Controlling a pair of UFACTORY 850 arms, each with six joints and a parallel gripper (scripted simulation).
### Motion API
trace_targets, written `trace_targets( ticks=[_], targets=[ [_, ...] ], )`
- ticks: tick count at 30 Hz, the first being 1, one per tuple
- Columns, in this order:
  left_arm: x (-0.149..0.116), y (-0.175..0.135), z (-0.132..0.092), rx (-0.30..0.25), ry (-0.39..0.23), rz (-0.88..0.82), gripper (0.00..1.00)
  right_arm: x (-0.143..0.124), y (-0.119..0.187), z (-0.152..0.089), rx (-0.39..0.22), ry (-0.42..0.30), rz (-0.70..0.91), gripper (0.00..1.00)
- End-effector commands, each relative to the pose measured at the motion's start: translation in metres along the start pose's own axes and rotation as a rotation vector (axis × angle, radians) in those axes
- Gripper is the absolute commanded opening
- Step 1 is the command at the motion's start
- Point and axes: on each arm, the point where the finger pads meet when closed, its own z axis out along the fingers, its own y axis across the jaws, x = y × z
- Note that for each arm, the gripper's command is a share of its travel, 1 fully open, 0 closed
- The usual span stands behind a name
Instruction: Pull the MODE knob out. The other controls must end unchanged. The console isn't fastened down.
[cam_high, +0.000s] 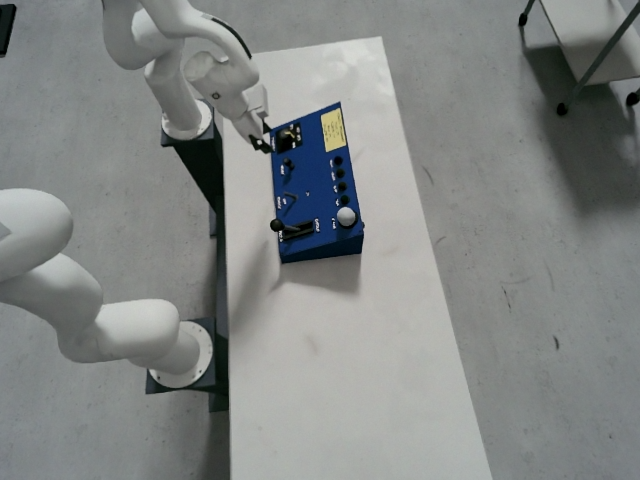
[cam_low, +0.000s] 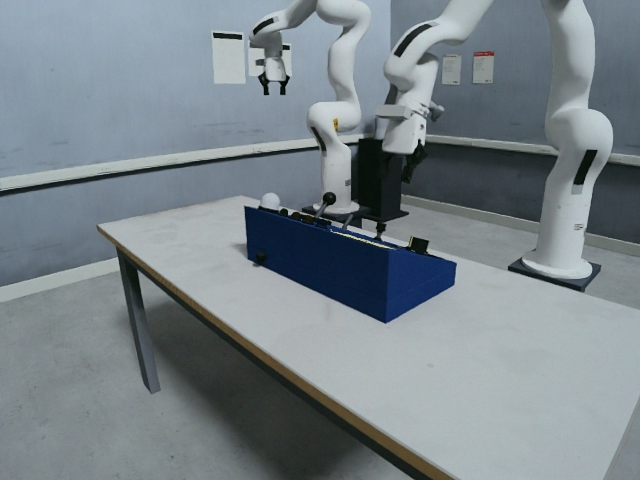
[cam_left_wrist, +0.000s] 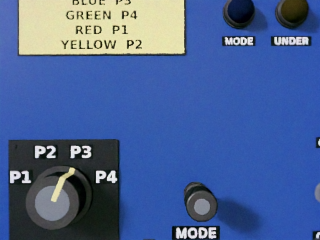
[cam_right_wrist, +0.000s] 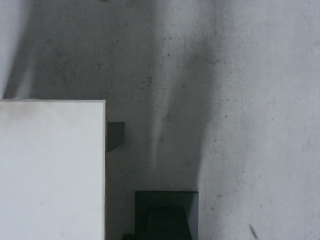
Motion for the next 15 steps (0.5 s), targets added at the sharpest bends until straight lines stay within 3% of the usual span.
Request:
trace_targets(
  ticks=[1, 8, 15],
  targets=[
    [0.001, 0.001, 0.0, -0.001, 0.001, 0.0, 0.77, 0.0, 0.0, -0.001, 0.0, 0.002, 0.0, 1.0],
    [0.001, 0.001, 0.008, -0.001, 0.001, 0.0, 0.77, 0.0, 0.0, -0.001, 0.0, 0.002, 0.0, 1.0],
    [0.001, 0.001, 0.029, -0.001, 0.001, 0.0, 0.77, 0.0, 0.0, -0.001, 0.0, 0.002, 0.0, 1.0]
  ],
)
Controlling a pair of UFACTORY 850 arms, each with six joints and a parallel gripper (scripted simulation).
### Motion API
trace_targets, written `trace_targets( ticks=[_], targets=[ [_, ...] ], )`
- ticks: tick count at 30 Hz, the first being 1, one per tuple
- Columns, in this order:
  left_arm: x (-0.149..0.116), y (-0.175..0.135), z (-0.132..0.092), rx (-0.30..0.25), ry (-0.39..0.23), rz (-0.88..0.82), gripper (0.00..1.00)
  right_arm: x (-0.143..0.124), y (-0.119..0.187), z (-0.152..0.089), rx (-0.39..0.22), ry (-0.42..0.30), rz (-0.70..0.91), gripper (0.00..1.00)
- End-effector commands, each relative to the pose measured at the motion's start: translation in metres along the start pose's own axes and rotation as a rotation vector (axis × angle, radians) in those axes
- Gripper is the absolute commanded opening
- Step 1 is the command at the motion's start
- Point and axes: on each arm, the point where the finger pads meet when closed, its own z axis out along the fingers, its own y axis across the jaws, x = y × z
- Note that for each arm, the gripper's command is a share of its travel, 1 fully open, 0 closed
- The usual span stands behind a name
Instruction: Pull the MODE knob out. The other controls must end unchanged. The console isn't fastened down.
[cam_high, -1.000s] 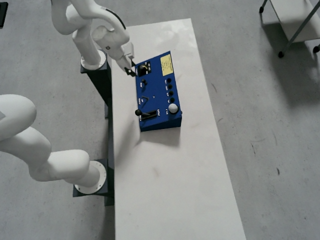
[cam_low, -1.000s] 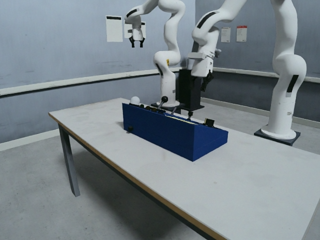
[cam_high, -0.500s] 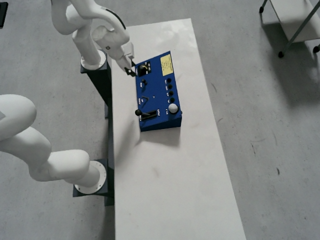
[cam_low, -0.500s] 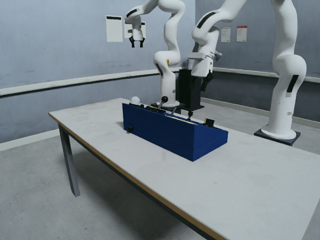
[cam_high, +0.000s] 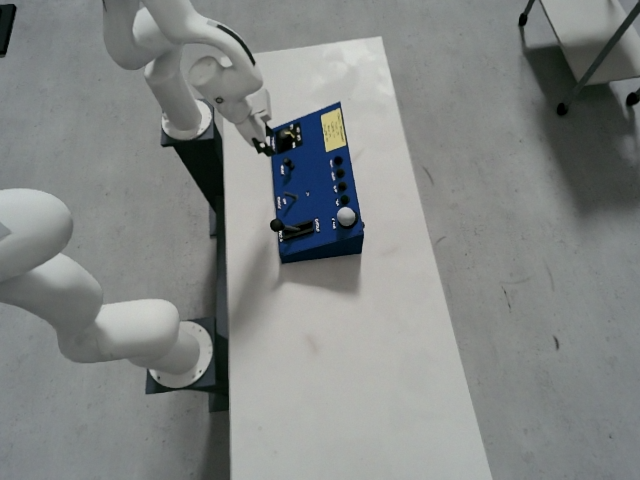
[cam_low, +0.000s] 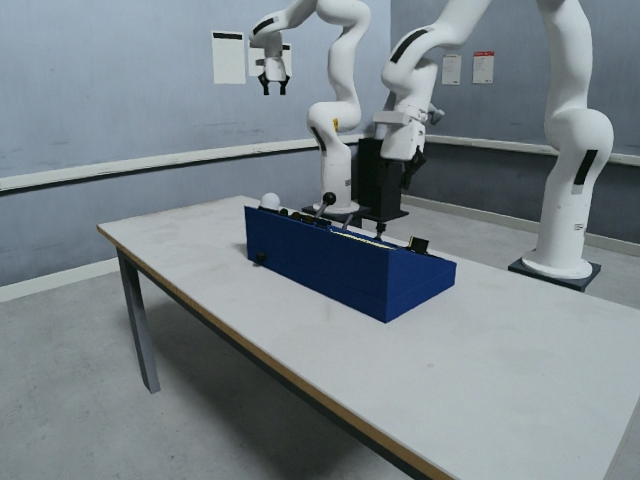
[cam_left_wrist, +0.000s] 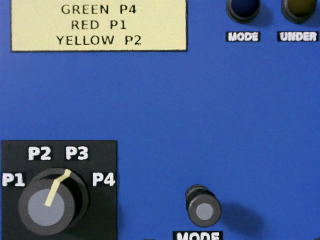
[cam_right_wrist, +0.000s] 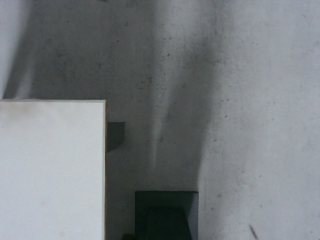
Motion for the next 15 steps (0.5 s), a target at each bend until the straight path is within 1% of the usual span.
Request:
trace_targets(
  ticks=[1, 3, 15],
  targets=[
    [0.001, 0.001, 0.017, -0.001, 0.003, -0.001, 0.77, 0.0, 0.0, -0.001, 0.0, 0.002, 0.0, 1.0],
    [0.001, 0.001, 0.017, -0.001, 0.003, -0.001, 0.77, 0.0, 0.0, -0.001, 0.0, 0.002, 0.0, 1.0],
    [0.001, 0.001, 0.066, -0.001, 0.003, -0.001, 0.77, 0.0, 0.0, -0.001, 0.0, 0.002, 0.0, 1.0]
  ],
)
